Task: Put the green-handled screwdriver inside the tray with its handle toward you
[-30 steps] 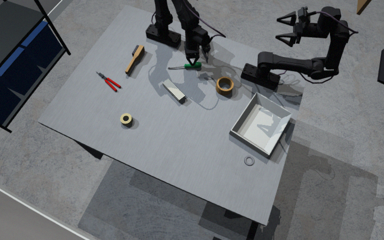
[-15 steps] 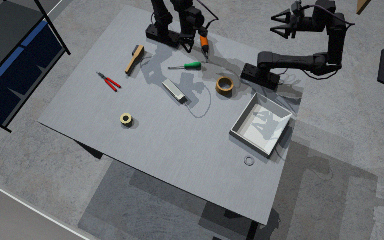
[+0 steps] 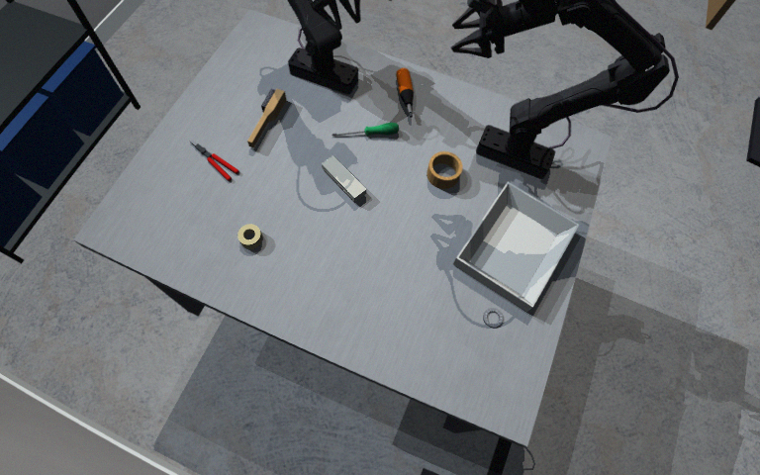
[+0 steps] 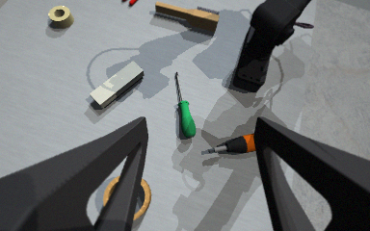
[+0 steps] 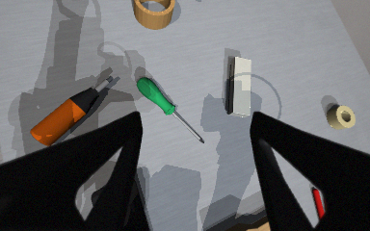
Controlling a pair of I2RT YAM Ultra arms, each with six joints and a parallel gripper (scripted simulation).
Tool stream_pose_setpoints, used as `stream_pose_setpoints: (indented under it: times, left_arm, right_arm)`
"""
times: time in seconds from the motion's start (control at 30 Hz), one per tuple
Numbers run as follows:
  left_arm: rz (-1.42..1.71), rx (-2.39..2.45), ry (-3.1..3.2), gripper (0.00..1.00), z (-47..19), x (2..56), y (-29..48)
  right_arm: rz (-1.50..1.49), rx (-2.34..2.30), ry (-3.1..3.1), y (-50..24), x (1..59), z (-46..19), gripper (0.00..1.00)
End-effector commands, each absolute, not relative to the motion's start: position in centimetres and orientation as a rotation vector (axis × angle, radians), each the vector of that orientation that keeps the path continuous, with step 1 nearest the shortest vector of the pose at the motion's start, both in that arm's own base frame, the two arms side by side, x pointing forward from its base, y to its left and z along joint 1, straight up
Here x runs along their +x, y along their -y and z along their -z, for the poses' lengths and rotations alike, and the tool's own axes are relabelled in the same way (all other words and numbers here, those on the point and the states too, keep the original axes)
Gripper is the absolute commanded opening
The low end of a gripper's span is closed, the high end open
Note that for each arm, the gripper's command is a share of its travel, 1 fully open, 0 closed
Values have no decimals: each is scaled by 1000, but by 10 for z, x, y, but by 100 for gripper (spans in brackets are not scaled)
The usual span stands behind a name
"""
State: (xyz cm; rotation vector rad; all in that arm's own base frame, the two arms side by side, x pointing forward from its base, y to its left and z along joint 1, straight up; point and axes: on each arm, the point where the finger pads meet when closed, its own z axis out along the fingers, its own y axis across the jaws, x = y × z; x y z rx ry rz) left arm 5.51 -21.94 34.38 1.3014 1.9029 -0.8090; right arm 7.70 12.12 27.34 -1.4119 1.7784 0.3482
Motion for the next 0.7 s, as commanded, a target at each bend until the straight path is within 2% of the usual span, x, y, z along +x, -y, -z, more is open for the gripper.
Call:
stream_pose_setpoints:
  times: [0.0, 0.13, 0.2, 0.37, 0.67]
  left_arm:
    - [796, 1277, -1952, 62, -346, 69, 271]
    - [713, 1316, -2073, 62, -307, 82, 322]
    - [713, 1316, -2073, 62, -307, 82, 322]
    - [580, 1374, -2247, 62, -234, 94, 379]
    - [260, 1508, -2555, 62, -106, 93, 393]
  right_arm:
    - [-460, -1249, -1879, -75, 50, -286, 65]
    - [-539, -1129, -1849, -49, 35, -294, 65]
    - [-539, -1129, -1849, -49, 35, -294, 65]
    - [-604, -1034, -1802, -28, 23, -299, 65]
    - [-617, -1013, -1766, -22, 19, -303, 65]
